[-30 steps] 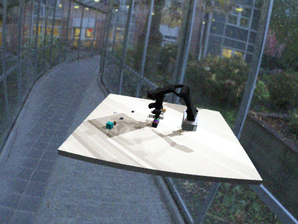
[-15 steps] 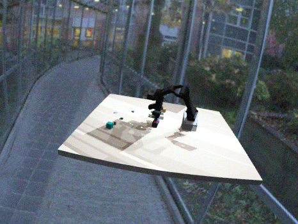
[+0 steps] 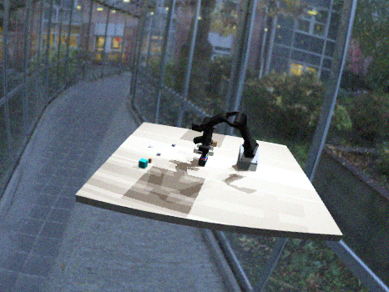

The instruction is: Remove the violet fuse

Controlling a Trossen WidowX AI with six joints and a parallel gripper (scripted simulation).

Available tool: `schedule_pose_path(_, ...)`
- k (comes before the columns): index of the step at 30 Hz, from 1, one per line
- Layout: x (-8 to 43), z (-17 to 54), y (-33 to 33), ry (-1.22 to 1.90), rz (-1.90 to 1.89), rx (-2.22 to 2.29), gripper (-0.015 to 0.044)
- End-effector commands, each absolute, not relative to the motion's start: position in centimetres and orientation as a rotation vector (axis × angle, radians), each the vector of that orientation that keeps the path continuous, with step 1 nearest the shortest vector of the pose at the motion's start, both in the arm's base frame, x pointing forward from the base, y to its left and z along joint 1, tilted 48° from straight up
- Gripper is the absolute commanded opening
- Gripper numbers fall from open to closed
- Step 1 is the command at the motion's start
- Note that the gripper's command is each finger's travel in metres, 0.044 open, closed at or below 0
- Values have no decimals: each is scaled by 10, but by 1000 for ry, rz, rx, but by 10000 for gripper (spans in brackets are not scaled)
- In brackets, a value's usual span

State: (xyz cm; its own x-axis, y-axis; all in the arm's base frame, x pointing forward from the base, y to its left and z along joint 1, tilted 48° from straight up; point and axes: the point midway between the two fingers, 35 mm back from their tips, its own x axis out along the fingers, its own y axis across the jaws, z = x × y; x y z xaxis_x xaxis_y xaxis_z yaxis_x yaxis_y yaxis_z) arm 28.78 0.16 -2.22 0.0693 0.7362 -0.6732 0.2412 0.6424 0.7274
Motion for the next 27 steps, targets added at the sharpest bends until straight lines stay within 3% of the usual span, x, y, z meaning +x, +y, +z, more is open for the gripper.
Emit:
schedule_pose_path(1, 288, -22, 1, 1497, 452, 857, 21)
schedule_pose_path(27, 288, -16, -6, 1496, 450, 858, 0)
